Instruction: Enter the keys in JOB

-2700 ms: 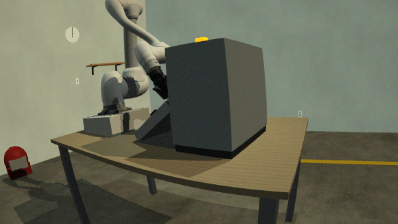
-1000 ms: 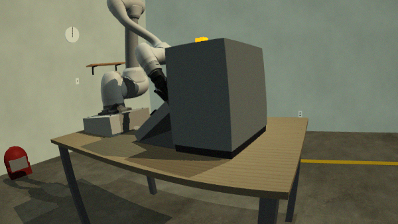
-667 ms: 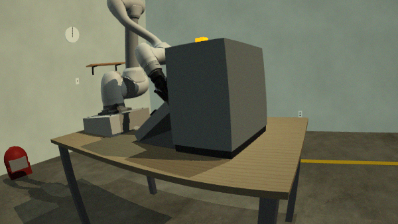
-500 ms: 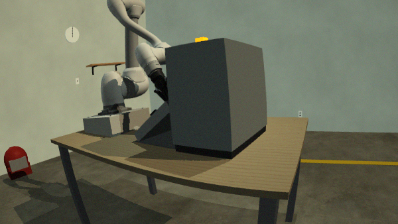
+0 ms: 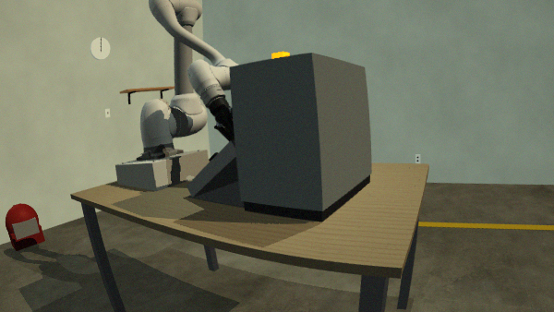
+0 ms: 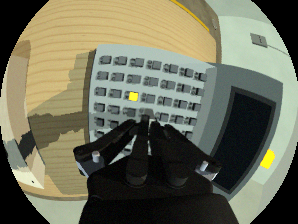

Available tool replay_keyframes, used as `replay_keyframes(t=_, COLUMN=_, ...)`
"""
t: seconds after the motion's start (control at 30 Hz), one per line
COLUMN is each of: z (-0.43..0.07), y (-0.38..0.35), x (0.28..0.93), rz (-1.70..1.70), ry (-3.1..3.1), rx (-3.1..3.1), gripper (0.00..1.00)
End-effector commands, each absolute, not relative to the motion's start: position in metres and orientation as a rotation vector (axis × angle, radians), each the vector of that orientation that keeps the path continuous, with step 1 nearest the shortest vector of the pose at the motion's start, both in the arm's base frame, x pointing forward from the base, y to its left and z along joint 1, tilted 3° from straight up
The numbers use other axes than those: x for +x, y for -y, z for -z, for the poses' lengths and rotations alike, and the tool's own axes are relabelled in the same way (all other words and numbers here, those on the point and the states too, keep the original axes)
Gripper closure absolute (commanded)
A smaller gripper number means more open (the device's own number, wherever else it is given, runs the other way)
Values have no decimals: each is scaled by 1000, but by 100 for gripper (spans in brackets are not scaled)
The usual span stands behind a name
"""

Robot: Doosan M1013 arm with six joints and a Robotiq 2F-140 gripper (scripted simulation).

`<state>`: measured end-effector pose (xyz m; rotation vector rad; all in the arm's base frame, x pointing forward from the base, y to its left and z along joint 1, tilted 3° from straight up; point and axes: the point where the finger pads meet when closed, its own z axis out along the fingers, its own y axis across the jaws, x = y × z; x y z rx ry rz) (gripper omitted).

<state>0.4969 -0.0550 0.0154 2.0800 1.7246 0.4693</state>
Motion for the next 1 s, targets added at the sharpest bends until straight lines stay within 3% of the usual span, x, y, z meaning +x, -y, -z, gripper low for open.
replay_keyframes(t=0.0, z=-15, y=55, x=497, rz=-470, ry=-1724, rx=2080, gripper=100)
replay_keyframes(t=0.97, z=-30, y=54, x=489, rz=-470, ry=-1724, rx=2080, gripper=100)
